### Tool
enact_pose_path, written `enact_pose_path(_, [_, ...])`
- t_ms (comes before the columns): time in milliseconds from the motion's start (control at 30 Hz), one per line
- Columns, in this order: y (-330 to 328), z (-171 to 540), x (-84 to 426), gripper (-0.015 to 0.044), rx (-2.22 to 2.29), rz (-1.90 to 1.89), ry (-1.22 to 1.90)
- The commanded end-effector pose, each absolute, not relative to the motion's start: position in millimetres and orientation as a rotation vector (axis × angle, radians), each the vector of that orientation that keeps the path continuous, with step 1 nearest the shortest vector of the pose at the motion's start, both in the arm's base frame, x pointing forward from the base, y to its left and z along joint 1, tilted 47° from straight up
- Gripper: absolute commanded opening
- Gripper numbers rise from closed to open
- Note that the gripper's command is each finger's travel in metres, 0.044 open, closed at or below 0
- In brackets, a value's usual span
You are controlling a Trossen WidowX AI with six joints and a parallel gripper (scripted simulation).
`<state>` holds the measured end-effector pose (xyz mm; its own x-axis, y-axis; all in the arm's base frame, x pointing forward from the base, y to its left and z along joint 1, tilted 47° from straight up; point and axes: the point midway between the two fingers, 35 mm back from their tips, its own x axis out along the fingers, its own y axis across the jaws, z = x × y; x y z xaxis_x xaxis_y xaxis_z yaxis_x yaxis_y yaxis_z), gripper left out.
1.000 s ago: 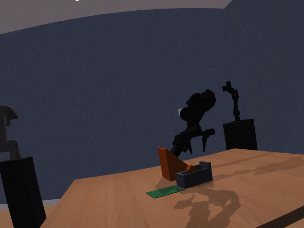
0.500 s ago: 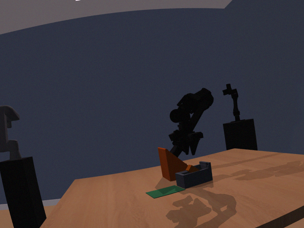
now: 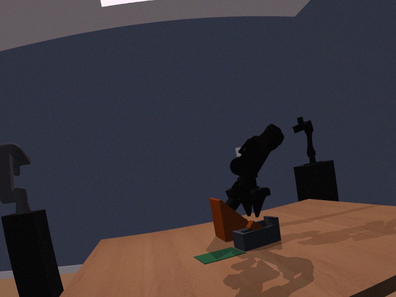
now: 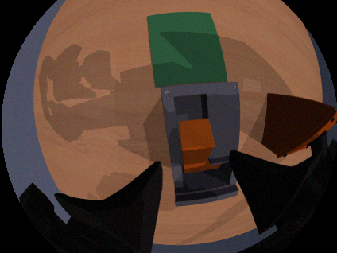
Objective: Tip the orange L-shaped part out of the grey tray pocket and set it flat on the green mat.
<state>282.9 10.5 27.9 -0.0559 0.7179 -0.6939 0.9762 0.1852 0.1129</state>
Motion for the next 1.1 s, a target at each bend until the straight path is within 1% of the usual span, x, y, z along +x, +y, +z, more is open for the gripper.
enact_pose_path(0, [17.3,22.7,279.1,0.0280,1.597,-0.532,1.849])
enact_pose_path(833, [44.0,-1.7,275.8,0.0280,1.598,-0.529,1.850])
enact_pose_path(967, [40.9,0.5,279.5,0.0175,1.591,-0.522,1.839])
enact_pose_path(1067, [40.9,0.5,279.5,0.0155,1.591,-0.522,1.839])
